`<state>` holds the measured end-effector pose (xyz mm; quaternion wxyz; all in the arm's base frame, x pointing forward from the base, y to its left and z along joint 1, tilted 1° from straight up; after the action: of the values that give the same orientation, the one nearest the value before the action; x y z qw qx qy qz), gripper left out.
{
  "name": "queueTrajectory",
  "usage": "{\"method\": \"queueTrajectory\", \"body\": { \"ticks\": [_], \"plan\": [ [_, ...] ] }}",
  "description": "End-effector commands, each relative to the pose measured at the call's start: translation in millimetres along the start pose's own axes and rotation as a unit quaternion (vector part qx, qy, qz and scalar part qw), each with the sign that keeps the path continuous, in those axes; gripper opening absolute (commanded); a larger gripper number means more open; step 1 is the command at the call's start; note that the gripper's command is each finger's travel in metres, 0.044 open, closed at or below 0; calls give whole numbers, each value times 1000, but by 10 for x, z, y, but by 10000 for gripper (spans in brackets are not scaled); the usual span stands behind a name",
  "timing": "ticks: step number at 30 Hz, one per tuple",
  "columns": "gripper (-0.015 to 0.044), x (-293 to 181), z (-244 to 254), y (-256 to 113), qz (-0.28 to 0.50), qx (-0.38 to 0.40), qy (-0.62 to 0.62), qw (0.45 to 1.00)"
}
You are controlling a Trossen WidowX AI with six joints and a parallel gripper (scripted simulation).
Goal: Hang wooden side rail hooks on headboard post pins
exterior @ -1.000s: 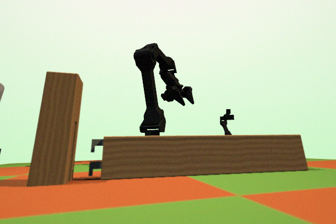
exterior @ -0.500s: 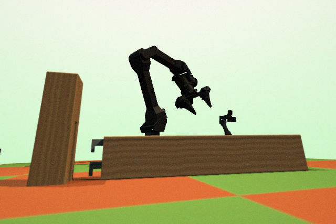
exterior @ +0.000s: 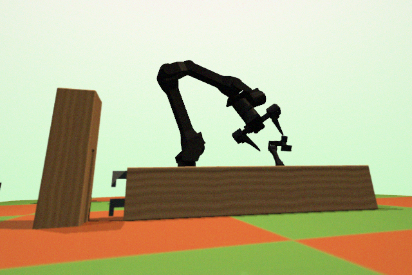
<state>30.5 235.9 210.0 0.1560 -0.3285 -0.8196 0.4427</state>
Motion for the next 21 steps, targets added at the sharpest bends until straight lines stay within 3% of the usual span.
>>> {"method": "queueTrajectory", "body": {
  "ticks": [1,11,21],
  "plan": [
    [440,-206,-104,248,11,-4,92,996],
    [440,-810,-260,686,34,-34,285,957],
    [440,-1537,-225,969,63,-80,458,883]
  ]
}}
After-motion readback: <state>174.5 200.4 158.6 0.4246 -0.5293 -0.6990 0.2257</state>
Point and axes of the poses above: the point midway between the two fingers, 35 mm back from their tips, its own y axis out along the fingers, its own z axis across the jaws, x = y × z, the point moved 6 cm from there along -y, back along the fingers, and after that the axes turned 4 degrees about y, right-handed, at the moved point
